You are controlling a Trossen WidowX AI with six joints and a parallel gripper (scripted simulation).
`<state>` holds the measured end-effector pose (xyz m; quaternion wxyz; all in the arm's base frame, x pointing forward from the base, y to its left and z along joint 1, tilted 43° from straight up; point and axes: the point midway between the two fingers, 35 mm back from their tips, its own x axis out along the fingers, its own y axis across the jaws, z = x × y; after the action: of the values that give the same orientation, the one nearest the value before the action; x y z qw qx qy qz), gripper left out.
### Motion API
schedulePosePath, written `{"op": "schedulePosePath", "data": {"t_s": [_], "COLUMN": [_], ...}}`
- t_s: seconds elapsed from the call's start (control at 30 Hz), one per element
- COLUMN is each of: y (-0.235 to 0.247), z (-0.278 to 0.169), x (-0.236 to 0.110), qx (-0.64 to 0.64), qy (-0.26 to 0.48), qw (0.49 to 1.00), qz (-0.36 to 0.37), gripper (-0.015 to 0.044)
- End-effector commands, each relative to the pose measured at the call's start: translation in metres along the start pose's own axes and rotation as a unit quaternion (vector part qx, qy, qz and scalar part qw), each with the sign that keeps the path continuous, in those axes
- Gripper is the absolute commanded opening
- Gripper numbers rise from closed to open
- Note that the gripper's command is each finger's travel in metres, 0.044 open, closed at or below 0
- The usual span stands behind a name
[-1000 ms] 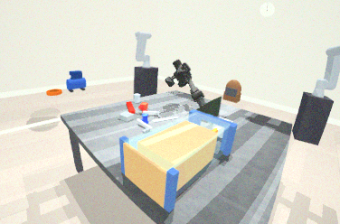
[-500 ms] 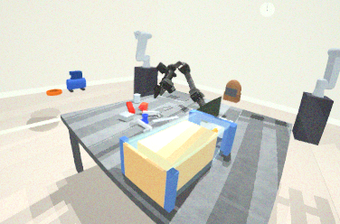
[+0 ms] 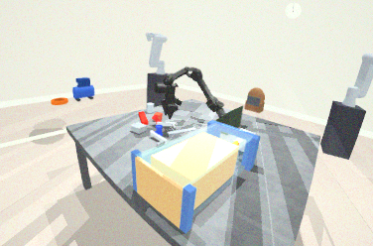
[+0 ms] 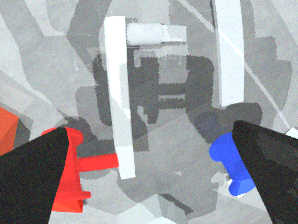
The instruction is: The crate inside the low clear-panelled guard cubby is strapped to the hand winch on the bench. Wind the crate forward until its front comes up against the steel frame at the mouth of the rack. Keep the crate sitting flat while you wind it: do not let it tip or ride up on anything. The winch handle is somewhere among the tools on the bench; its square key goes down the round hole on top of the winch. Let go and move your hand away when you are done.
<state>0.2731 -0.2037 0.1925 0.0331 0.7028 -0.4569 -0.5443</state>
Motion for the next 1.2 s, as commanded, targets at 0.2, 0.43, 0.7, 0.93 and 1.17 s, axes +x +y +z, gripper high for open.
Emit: {"op": "schedulePosePath", "data": {"t_s": [0.2,0.43,0.7,0.93,1.17], "y": [0.016,0.019,0.02,0.02,0.021], "z": [0.002,-0.004,-0.005,-0.004,-0.005], "x": [0.011,0.049,0.055,0.065,0.063], "qx": [-0.004,-0.003,-0.003,-0.003,-0.001], "qy": [-0.037,-0.036,-0.036,-0.036,-0.035], "qw": [0.999,0.999,0.999,0.999,0.999], "qz": [0.026,0.027,0.028,0.028,0.029], "gripper": [0.044,0.044,0.044,0.044,0.0335]}}
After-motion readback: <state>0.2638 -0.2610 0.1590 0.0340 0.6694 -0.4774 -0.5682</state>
